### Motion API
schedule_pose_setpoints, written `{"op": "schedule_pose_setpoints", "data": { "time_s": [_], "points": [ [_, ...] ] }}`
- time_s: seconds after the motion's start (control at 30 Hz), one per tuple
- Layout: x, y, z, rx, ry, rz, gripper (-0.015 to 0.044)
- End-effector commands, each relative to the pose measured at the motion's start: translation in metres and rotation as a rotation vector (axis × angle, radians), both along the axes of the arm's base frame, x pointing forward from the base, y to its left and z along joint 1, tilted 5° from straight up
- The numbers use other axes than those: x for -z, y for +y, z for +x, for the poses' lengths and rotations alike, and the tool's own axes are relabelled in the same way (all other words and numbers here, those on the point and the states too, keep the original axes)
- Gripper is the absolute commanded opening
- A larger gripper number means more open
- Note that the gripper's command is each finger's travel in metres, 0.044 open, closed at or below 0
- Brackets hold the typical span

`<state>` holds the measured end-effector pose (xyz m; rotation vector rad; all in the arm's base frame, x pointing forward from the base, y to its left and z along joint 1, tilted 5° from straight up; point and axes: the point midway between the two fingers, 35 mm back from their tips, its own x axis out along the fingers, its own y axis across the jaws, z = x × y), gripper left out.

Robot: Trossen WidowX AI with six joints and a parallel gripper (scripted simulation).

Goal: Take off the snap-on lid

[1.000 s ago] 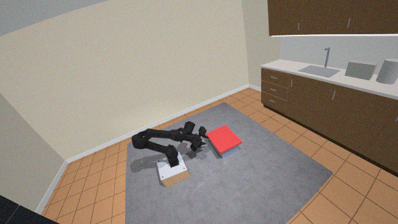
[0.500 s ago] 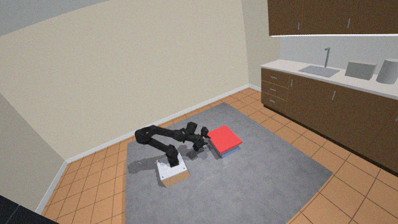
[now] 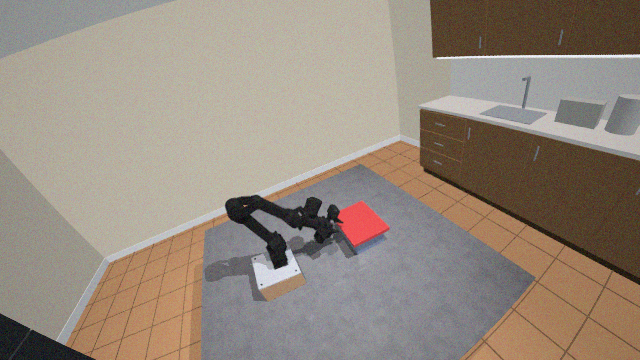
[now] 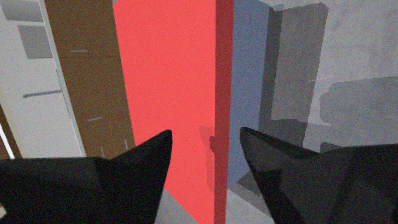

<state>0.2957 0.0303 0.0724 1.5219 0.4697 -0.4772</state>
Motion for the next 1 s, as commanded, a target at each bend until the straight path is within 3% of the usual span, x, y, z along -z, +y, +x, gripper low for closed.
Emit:
{"op": "schedule_pose_setpoints", "data": {
  "time_s": [0.0,0.53,0.6,0.97],
  "points": [
    [0.004,0.000,0.007,-0.005,-0.004,-0.001,0.0235],
    [0.020,-0.001,0.024,-0.005,-0.005,0.001,0.0235],
    [0.020,-0.001,0.024,-0.005,-0.005,0.001,0.0183],
    [0.020,-0.001,0.024,-0.005,-0.005,0.001,0.0109]
  ]
}}
